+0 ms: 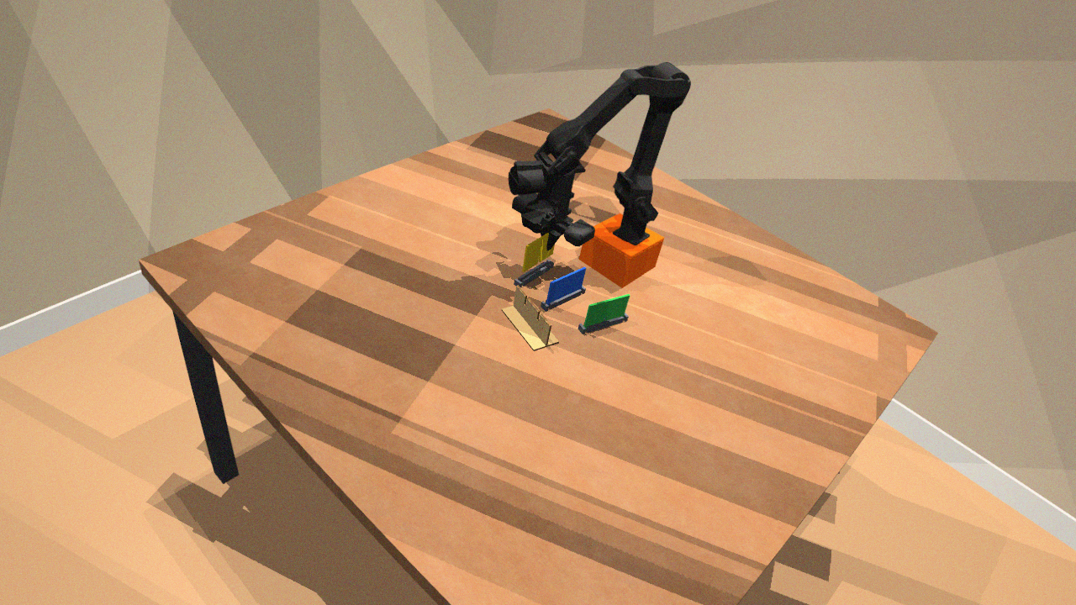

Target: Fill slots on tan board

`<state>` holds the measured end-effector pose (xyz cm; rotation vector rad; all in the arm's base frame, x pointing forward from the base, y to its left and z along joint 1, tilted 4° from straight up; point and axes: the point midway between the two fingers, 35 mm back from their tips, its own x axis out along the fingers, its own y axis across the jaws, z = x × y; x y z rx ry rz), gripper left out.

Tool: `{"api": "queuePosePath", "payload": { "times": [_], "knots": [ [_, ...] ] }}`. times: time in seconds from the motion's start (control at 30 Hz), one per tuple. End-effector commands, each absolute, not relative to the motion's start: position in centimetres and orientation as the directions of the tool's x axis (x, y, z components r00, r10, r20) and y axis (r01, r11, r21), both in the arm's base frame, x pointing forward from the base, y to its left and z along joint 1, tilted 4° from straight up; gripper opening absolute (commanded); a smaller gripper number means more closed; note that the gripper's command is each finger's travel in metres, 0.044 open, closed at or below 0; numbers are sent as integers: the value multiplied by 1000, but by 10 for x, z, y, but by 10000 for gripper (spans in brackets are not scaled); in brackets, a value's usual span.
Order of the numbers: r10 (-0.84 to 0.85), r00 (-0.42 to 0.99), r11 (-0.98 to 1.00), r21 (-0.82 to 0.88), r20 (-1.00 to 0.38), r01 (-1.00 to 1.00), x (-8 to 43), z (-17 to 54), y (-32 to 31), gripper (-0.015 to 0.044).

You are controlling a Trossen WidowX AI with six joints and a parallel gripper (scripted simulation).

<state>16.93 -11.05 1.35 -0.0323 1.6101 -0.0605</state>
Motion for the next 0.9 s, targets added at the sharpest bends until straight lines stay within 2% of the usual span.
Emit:
{"api": "queuePosePath", "payload": {
  "times": [0.0, 0.87],
  "knots": [
    [-65, -25, 998, -66, -998, 21, 172, 26, -111, 0],
    [-65, -25, 997, -65, -998, 28, 177, 71, -107, 0]
  ]
}}
